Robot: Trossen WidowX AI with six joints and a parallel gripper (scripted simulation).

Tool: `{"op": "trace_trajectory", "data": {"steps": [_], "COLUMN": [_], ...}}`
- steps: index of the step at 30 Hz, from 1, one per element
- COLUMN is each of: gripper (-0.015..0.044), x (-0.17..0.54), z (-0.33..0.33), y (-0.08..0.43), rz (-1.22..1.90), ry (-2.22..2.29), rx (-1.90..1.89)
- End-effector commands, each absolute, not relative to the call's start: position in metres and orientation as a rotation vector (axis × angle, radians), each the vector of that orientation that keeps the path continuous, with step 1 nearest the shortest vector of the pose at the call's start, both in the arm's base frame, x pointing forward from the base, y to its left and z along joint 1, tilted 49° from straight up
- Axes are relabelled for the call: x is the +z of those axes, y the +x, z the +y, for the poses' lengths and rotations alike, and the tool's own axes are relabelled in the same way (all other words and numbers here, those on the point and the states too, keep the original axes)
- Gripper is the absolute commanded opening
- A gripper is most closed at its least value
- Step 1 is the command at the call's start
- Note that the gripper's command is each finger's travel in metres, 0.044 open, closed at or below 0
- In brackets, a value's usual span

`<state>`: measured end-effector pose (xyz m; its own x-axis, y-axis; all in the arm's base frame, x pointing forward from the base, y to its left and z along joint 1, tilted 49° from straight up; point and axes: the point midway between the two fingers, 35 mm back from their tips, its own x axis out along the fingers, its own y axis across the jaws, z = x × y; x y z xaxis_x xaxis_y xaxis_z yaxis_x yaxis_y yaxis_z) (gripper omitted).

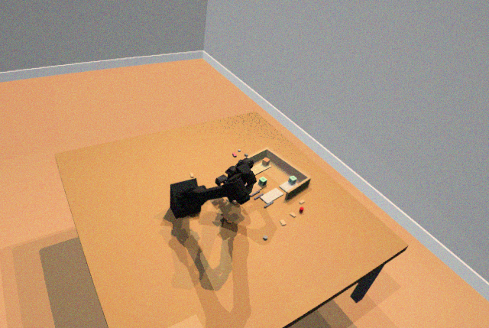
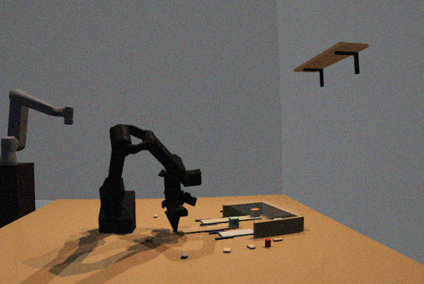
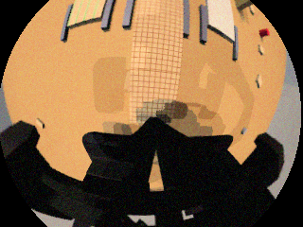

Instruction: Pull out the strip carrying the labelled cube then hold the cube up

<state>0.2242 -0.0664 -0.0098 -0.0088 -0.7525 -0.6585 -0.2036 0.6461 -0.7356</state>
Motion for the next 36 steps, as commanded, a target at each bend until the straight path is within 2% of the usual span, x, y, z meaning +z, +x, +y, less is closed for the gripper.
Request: {"op": "trace_trajectory", "data": {"steps": [1, 34, 36], "gripper": [0.0000, 0.0000, 0.0000], "x": [-0.013, -0.007, 0.000], "z": [-0.070, -0.074, -0.065], "y": [0.207, 0.173, 0.191], "rz": [1.596, 1.597, 1.559], "ry": [-0.826, -0.827, -0.817], "rx": [-0.521, -0.521, -0.519]}}
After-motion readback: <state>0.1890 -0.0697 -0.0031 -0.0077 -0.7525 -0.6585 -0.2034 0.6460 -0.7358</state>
